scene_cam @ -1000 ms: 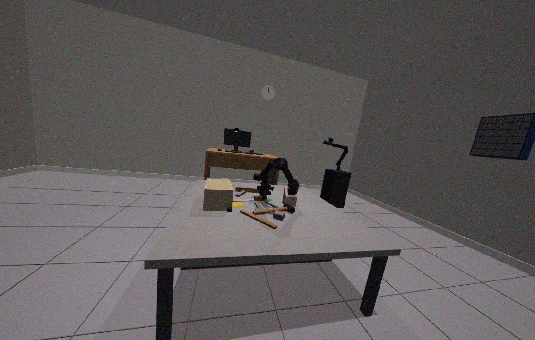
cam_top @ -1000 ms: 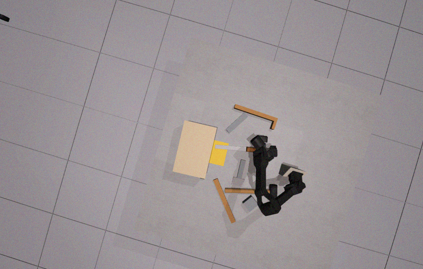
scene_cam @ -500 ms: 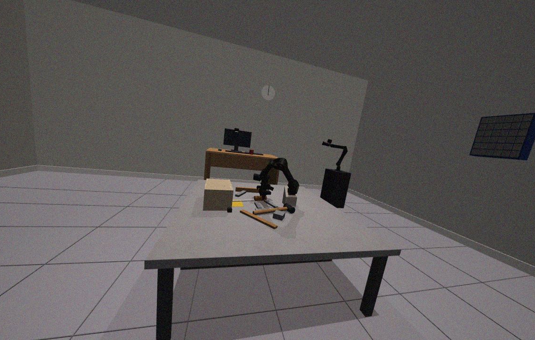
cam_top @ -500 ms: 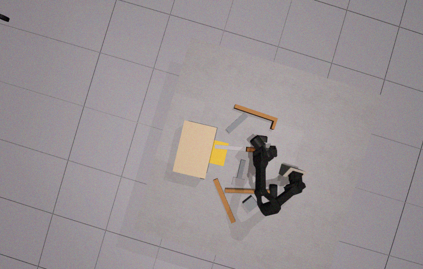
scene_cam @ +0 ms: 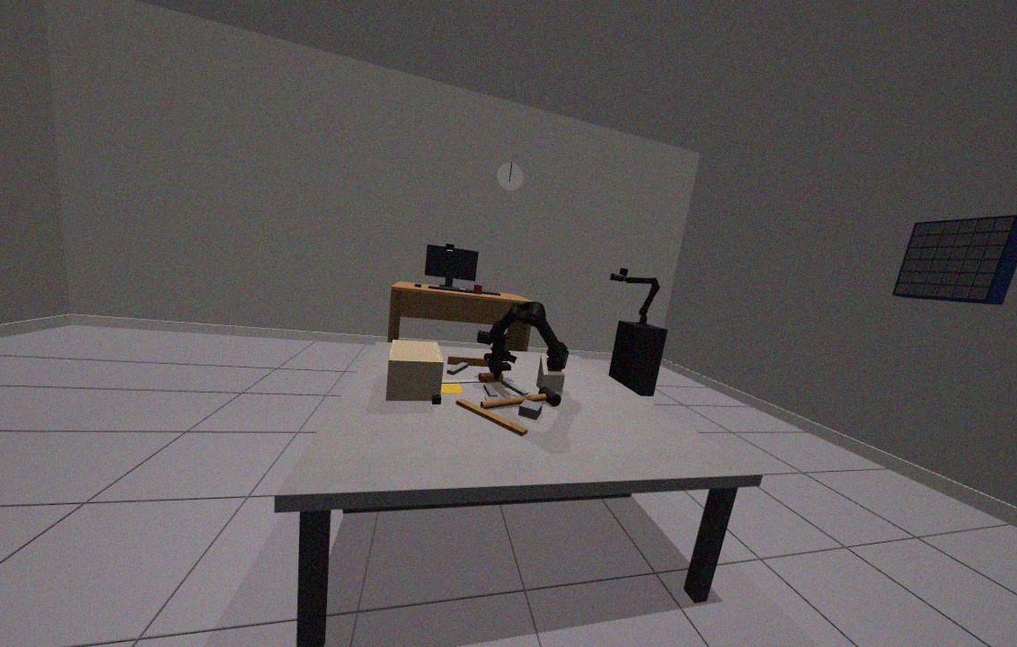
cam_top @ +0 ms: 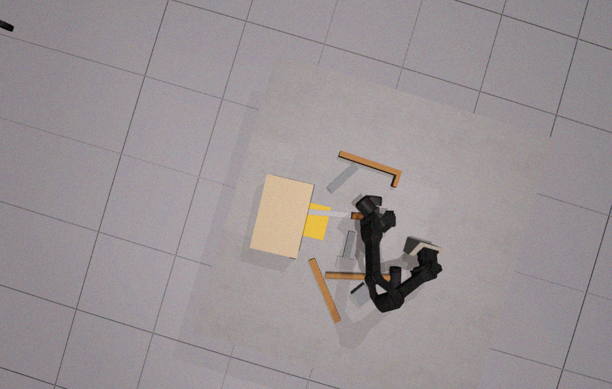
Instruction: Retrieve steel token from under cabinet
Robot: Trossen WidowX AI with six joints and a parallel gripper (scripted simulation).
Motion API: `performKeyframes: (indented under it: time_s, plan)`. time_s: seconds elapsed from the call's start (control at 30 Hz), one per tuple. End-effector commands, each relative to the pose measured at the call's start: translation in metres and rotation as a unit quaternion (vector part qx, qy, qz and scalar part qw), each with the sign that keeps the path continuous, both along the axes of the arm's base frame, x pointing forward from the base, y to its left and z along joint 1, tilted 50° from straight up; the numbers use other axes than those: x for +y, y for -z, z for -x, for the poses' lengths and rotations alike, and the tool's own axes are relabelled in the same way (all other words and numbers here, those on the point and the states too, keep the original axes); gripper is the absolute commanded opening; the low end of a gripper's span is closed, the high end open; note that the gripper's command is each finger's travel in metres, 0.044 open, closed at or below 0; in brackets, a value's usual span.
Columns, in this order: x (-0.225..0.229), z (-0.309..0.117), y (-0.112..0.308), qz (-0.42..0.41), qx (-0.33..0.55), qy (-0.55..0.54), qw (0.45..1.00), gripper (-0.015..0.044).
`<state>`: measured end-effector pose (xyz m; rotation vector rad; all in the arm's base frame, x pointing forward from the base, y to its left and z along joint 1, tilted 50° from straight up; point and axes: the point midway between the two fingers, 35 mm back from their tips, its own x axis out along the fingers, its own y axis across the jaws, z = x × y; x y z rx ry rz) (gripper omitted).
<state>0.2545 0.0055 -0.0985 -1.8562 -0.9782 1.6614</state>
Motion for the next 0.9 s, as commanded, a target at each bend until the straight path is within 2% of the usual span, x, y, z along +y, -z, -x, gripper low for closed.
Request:
performKeyframes:
  time_s: [0.0,0.87]
  plan:
    - [0.000,-0.009,-0.001,0.002,-0.001,0.000,1.000,0.0000]
    - [0.005,-0.044,-0.007,0.001,-0.001,0.000,1.000,0.0000]
